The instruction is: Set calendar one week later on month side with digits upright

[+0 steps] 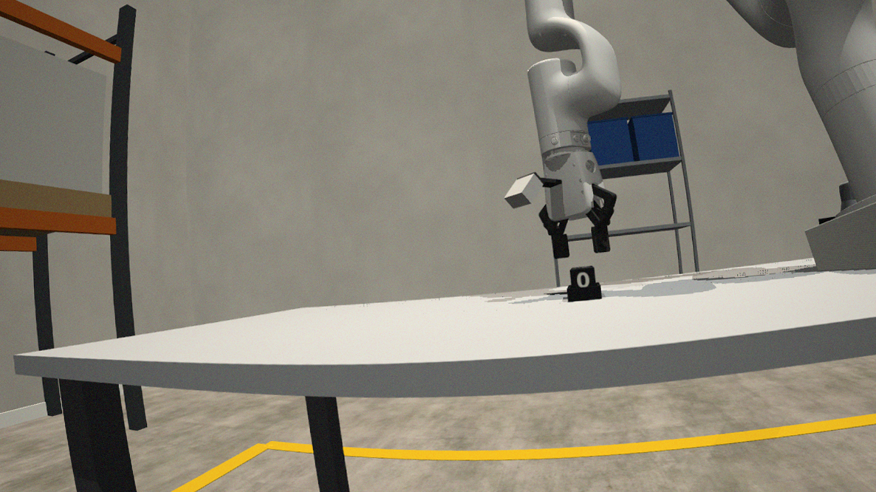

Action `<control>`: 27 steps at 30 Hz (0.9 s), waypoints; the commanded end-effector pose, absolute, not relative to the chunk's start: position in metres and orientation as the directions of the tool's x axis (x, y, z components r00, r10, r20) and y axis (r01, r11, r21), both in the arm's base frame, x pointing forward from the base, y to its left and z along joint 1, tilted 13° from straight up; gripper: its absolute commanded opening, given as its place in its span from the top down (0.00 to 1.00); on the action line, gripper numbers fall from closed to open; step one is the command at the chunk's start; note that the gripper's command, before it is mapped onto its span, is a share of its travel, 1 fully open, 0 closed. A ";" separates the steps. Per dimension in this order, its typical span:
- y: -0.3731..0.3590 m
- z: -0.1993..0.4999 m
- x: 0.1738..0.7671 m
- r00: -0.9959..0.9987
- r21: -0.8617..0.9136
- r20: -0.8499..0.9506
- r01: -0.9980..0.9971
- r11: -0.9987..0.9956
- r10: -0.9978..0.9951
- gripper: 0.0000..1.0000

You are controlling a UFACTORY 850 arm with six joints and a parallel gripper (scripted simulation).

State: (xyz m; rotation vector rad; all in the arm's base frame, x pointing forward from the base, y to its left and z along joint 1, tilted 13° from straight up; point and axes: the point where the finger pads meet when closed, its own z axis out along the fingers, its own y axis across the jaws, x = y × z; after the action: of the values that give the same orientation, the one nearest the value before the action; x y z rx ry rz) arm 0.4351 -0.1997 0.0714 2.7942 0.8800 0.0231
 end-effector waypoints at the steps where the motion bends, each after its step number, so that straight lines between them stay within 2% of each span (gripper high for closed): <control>1: -0.202 0.072 0.431 0.827 0.226 -0.041 0.554 -0.802 0.560 0.00; 27: -0.222 0.072 0.380 0.898 0.229 -0.008 0.430 -0.873 0.440 0.00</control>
State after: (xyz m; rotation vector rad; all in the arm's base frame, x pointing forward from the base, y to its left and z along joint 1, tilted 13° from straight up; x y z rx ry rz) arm 0.3857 -0.2194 0.0711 2.8558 0.6697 0.0377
